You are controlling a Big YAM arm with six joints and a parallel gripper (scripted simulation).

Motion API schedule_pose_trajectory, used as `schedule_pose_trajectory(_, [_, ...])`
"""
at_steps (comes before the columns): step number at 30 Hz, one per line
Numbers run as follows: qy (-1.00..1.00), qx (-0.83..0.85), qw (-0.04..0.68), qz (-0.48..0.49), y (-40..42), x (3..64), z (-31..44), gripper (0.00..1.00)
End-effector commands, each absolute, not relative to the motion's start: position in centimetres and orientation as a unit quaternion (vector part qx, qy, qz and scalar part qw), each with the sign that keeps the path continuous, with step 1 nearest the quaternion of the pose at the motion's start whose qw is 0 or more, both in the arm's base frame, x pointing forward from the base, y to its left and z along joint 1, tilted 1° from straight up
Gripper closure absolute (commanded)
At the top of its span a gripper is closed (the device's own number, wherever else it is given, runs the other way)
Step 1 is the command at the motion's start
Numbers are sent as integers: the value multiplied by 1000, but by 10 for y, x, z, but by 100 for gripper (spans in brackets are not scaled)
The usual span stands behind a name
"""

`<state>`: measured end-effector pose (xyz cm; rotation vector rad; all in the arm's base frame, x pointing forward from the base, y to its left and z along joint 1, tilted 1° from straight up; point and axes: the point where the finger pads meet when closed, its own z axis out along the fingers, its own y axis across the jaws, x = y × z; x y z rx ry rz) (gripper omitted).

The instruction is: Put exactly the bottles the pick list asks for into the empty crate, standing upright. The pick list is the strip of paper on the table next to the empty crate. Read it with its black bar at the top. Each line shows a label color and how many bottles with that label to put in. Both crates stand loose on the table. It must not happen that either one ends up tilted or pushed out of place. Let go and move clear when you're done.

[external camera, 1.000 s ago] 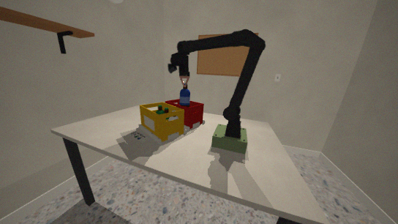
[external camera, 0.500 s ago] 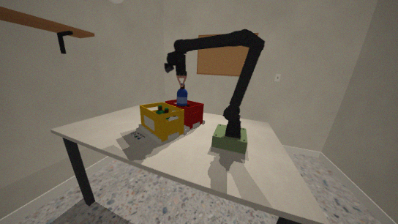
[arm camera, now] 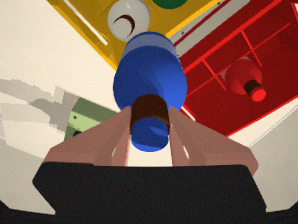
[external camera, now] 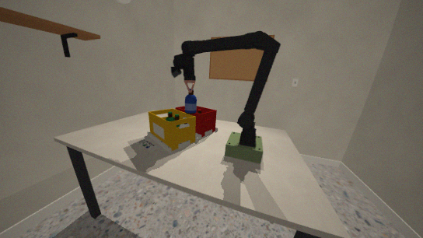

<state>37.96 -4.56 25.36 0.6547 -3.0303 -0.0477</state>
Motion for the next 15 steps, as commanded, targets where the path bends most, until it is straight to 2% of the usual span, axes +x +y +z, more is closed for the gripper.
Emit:
schedule_pose_trajectory(1, [-979, 203, -37, 6, -40, 405, 303, 100])
schedule_pose_trajectory(15, [-979, 203, -31, 3, -17, 416, 298, 100])
